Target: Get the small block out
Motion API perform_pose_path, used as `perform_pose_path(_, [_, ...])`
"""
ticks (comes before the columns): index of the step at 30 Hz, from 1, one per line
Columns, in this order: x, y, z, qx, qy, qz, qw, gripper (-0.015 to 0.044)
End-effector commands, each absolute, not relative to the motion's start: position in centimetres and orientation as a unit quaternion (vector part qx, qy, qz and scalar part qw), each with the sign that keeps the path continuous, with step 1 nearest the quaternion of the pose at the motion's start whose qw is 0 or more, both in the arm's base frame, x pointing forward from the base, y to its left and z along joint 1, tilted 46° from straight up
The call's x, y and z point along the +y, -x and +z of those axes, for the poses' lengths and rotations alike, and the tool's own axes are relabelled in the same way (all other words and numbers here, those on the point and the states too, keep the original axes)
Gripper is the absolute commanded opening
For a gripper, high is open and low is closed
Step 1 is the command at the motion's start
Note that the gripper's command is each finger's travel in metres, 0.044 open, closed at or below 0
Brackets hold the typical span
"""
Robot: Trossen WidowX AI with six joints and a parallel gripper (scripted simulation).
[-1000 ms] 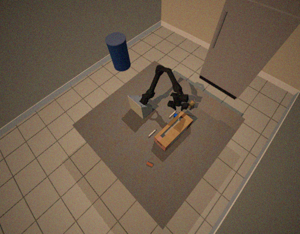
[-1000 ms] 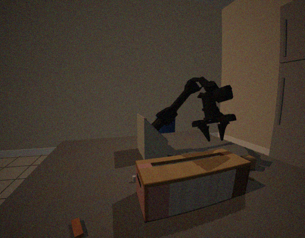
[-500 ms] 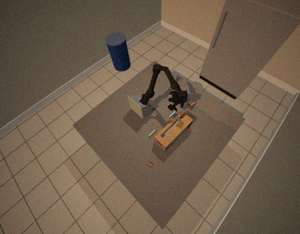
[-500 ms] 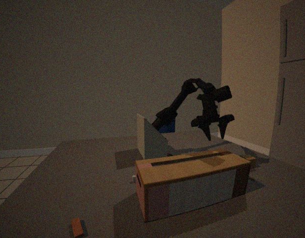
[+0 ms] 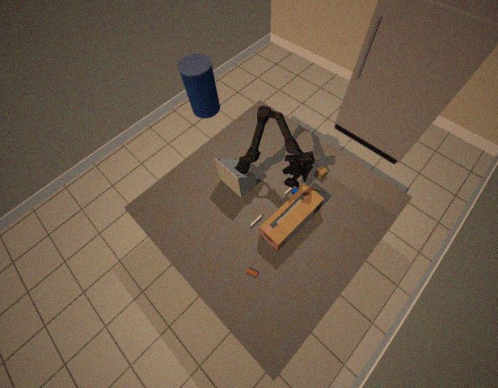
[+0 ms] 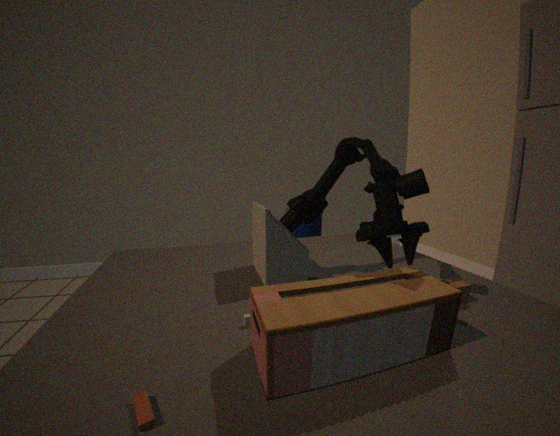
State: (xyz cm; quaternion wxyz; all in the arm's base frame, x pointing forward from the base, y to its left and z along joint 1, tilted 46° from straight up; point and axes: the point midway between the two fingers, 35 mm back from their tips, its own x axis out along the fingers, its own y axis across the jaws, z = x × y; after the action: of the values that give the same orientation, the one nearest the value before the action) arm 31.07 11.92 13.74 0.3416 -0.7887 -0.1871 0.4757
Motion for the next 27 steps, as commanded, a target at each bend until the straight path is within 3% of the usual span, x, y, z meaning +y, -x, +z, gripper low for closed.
perform_pose_path(1, [15.8,-30.2,9.7,-0.184,0.781,0.487,0.345,0.0285])
perform_pose_path(27, [18.1,-30.7,7.2,-0.184,0.781,0.487,0.346,0.0285])
